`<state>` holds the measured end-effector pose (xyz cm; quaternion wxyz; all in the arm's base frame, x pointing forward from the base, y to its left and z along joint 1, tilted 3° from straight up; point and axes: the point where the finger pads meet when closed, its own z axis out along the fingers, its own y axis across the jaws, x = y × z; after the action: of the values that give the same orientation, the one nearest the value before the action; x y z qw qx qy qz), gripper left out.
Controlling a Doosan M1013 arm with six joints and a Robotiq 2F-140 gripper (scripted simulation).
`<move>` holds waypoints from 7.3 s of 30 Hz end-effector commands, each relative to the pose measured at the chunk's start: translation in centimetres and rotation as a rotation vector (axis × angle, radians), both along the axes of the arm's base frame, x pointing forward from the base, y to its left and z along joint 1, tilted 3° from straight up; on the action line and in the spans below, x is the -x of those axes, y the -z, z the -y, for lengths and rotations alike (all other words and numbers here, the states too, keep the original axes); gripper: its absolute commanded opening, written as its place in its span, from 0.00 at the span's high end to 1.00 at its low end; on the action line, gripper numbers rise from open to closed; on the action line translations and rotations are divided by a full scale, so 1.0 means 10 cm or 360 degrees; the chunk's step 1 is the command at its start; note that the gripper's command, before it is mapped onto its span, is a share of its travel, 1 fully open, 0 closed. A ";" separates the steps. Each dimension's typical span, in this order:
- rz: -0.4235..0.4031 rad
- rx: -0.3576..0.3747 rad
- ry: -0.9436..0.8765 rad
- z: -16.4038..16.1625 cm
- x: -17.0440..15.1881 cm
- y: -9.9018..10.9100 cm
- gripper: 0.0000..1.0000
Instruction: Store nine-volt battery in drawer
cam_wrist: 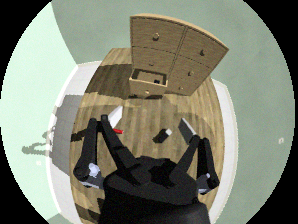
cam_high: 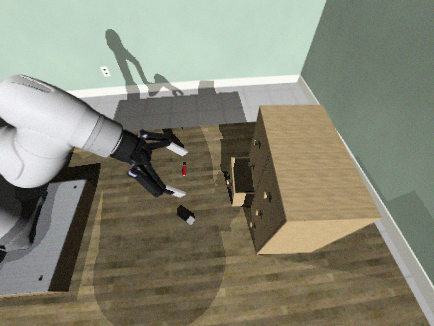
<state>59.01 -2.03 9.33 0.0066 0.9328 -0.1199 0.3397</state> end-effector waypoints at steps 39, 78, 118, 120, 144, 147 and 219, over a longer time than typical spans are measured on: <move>-0.0801 -0.0072 0.0063 0.00 -0.01 -0.19 0.00; -0.1140 -0.0228 -0.0032 -0.50 0.80 -0.84 0.00; -0.0300 -0.0019 0.0016 -0.41 0.37 -0.37 0.00; -0.0271 -0.0011 0.0019 -0.40 0.36 -0.36 0.00; 0.0025 0.0066 0.0038 -0.36 0.21 -0.19 0.00; 0.0051 0.0069 0.0037 -0.37 0.20 -0.18 0.00; 0.0741 0.0234 0.0071 -0.30 -0.15 0.20 1.00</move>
<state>60.55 0.97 7.29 0.0543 0.8236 -0.1137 0.5530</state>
